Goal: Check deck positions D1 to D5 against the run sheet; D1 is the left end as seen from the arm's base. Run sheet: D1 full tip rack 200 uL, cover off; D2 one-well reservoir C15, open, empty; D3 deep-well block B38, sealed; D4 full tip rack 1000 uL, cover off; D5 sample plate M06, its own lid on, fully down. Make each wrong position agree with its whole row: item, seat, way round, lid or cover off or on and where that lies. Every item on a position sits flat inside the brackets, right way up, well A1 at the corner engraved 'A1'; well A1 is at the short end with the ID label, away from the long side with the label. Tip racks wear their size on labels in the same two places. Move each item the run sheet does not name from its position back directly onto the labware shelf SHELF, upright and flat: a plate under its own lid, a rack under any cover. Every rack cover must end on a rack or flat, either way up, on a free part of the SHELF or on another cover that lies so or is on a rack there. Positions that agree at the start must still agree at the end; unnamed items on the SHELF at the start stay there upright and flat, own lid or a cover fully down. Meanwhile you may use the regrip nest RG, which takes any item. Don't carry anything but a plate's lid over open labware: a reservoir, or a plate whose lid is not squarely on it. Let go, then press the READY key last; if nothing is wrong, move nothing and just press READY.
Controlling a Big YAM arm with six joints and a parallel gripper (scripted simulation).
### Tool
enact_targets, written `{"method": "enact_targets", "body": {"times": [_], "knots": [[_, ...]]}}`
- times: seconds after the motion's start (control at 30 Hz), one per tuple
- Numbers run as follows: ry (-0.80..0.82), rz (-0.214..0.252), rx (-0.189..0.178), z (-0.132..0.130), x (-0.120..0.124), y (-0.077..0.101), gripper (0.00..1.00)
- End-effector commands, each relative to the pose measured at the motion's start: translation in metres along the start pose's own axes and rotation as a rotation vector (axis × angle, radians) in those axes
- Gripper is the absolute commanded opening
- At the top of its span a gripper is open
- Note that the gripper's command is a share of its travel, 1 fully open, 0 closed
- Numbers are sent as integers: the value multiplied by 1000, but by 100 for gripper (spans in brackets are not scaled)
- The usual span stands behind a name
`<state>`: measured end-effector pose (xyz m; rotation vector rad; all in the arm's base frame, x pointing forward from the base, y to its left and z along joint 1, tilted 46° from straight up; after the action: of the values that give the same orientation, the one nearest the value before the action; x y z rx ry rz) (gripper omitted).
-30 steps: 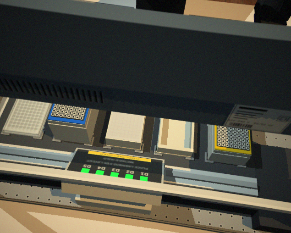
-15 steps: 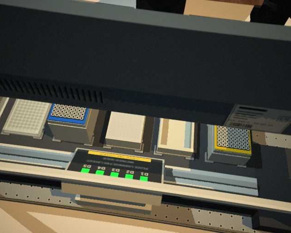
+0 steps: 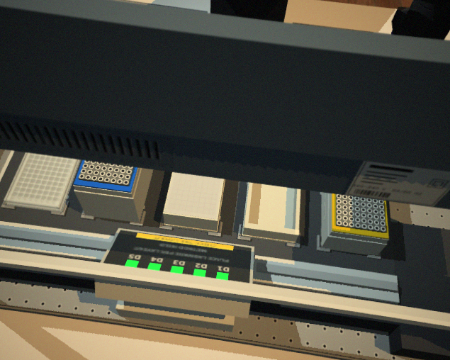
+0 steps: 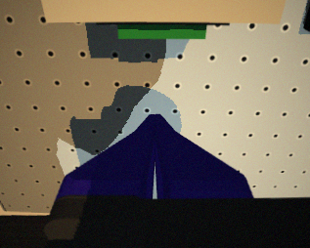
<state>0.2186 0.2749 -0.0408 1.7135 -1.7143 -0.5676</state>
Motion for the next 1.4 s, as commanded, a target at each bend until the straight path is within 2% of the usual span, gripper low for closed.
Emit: {"method": "enact_targets", "body": {"times": [0.0,0.03,0.17,0.57,0.6,0.67,1.37], "knots": [[12,-6,1,1,-9,2,0],[-26,4,5,-10,-6,0,0],[7,-8,2,-1,-18,3,0],[-1,-2,2,-7,-33,1,0],[-16,-5,7,-14,-34,2,0],[3,-7,3,-8,-39,3,0],[-2,-10,4,-11,-45,4,0]]}}
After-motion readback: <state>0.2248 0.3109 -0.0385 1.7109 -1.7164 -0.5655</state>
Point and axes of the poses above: the point where the finger pads meet when closed, its own y axis back along the fingers, its own z axis across the jaws, x = y × z, the point moved 3 cm from there along y, back along the fingers, and after that the axes turned 14 degrees about y, right-handed, at the moved point
